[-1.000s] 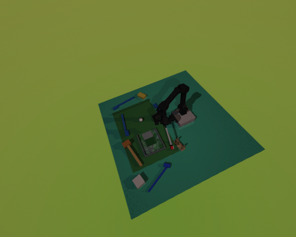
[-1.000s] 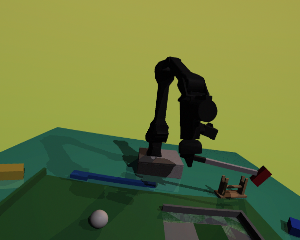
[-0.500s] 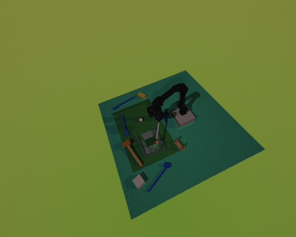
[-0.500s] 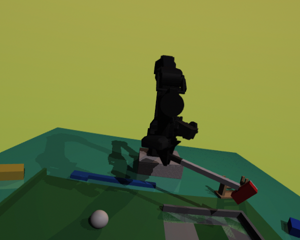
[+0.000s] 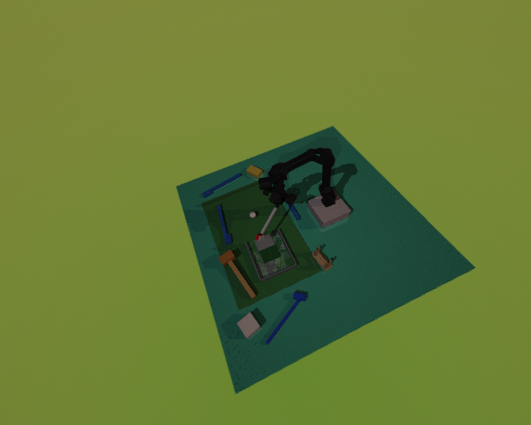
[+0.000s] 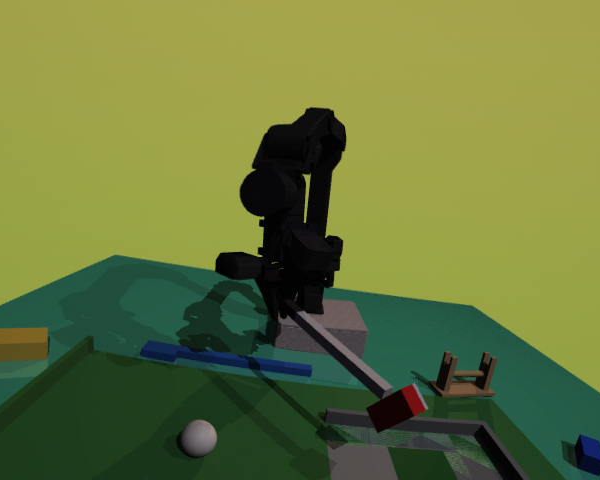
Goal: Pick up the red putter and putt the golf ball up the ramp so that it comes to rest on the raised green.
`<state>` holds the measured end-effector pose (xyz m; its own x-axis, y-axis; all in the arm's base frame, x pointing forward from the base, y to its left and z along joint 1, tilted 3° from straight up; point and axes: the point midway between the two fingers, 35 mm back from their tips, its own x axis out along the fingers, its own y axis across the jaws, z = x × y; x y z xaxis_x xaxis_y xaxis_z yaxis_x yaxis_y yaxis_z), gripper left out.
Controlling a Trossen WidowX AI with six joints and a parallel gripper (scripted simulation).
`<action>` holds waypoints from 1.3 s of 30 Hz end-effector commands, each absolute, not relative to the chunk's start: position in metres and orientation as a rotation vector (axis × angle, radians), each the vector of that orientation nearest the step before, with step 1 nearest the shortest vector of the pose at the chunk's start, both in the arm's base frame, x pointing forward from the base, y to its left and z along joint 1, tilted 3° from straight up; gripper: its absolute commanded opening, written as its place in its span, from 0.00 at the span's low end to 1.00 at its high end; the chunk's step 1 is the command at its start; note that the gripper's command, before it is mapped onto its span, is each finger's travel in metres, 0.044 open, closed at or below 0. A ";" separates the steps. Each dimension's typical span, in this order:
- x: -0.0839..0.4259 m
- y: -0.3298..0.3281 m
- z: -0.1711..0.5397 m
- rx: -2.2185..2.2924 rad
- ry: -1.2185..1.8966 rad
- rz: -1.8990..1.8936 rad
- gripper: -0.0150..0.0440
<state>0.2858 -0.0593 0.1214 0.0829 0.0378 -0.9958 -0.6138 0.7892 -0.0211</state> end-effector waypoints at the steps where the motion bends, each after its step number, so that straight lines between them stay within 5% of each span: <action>1: 0.285 -0.081 0.128 -0.446 1.428 0.430 0.25; 23: 0.235 -0.194 0.143 -0.066 1.525 -0.039 0.25; 39: 0.235 -0.199 0.106 -0.054 1.527 -0.053 0.25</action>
